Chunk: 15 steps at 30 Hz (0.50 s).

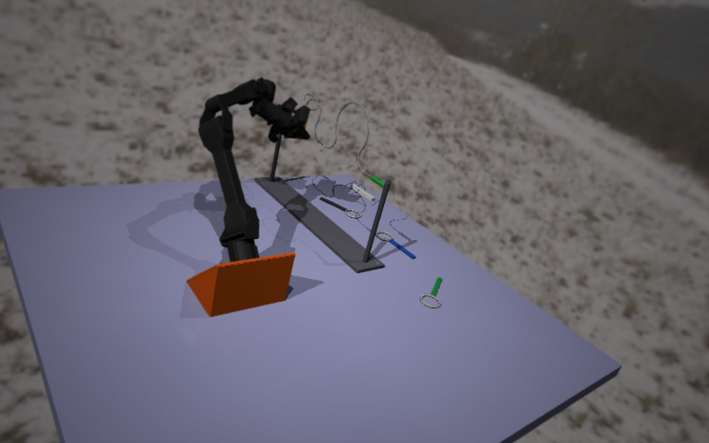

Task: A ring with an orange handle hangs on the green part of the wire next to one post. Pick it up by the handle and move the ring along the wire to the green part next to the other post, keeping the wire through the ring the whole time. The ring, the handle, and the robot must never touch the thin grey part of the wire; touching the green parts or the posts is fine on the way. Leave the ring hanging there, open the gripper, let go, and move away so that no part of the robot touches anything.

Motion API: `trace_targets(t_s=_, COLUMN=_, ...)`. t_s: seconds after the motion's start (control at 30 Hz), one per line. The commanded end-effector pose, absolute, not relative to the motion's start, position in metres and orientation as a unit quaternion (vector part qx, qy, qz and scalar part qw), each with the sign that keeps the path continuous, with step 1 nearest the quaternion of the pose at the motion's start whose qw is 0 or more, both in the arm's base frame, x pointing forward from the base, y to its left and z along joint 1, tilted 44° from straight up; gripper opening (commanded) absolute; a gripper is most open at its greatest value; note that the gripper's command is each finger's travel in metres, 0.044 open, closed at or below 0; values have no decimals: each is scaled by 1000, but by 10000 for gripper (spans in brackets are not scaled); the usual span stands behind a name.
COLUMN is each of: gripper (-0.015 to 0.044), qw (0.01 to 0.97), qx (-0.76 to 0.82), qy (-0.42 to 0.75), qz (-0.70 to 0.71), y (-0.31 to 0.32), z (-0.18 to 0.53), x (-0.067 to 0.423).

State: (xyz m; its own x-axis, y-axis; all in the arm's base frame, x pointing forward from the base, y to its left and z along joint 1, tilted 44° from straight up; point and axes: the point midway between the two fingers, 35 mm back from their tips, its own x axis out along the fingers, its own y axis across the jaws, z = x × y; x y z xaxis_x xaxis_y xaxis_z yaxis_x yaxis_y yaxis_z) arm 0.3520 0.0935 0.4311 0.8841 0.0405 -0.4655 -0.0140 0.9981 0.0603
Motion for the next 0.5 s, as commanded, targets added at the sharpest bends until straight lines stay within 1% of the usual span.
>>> trace_targets(t_s=0.0, gripper=-150, qw=969, qx=76, qy=232, qz=29, y=99, z=435, x=350)
trace_targets(t_s=0.47, gripper=-150, qw=947, qx=229, qy=211, qz=77, y=121, z=440, x=351)
